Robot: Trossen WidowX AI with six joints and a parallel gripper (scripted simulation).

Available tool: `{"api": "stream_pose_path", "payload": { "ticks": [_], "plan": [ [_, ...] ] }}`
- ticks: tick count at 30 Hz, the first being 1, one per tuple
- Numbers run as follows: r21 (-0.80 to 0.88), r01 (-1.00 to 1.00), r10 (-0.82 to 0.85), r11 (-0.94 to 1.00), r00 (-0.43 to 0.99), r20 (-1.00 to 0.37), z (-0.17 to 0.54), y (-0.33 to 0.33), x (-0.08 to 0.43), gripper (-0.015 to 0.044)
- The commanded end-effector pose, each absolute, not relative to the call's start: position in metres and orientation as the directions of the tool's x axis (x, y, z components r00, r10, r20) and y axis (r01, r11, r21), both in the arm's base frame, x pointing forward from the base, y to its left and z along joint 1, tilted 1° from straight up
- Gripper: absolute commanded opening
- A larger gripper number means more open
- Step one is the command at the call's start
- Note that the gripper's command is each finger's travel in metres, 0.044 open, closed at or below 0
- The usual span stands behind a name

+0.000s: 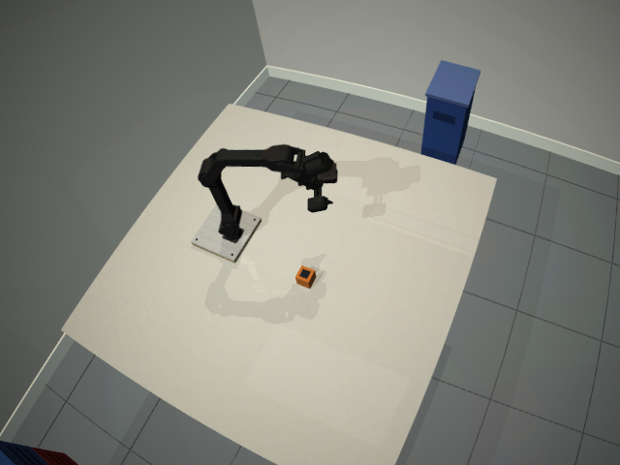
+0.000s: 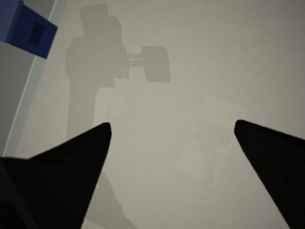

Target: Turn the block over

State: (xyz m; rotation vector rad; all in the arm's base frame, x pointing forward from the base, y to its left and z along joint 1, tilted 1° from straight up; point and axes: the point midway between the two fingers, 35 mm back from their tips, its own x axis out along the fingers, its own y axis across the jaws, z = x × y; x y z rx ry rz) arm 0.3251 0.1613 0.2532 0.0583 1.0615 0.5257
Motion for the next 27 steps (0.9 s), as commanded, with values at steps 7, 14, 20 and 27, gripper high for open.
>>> {"api": "stream_pose_path", "payload": {
  "ticks": [7, 14, 20, 27],
  "plan": [
    [0.086, -0.101, 0.107, 0.991, 0.225, -0.968, 0.180, 0.015, 0.357, 0.0440],
    [0.002, 0.012, 0.002, 1.000, 0.055, -0.998, 0.146, -0.058, 0.338, 0.0440],
    [0.001, 0.014, 0.000, 1.000, 0.051, -0.999, 0.128, -0.059, 0.338, 0.0440],
    [0.001, 0.014, 0.000, 1.000, 0.051, -0.999, 0.105, -0.059, 0.338, 0.0440]
  ]
}}
